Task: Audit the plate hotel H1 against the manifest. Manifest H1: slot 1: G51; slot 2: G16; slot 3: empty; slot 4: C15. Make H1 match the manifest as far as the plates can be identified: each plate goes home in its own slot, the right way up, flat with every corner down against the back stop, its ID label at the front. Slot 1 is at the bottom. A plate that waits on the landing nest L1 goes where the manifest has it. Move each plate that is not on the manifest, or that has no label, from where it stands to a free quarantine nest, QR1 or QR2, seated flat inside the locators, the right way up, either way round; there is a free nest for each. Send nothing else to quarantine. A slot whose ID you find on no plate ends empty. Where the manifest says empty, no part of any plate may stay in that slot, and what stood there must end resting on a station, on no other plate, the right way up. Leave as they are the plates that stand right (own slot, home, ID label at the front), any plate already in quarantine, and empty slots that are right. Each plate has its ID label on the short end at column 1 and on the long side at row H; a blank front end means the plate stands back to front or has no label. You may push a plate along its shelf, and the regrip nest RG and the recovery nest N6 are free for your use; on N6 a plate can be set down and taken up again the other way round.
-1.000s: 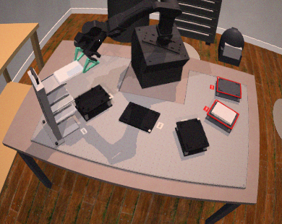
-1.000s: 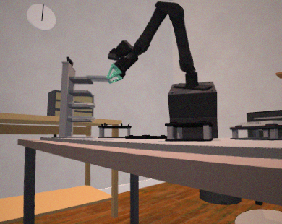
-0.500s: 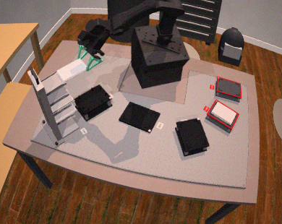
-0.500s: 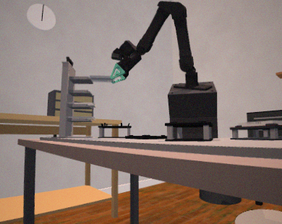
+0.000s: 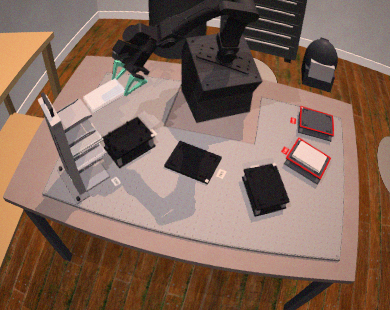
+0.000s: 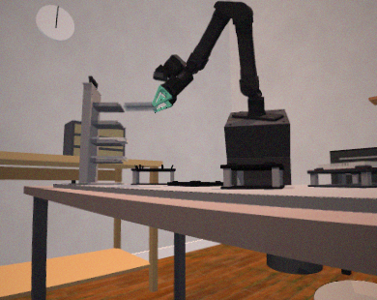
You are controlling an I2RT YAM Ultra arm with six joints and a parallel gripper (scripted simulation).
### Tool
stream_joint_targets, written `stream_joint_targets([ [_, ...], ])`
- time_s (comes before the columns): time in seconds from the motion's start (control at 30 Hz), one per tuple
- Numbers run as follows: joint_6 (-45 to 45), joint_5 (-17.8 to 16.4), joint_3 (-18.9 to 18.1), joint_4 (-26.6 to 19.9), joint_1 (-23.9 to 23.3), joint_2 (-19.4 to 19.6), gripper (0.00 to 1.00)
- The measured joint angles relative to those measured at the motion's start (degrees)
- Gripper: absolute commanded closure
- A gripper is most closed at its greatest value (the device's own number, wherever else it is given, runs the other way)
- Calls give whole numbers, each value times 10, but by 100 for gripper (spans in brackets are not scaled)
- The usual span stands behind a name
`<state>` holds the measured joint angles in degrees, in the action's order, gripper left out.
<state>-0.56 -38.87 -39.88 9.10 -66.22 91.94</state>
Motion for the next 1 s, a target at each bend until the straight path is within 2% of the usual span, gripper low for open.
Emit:
stream_joint_targets([
  [1.0,25,-21,71,-3,-29,-47,14],
])
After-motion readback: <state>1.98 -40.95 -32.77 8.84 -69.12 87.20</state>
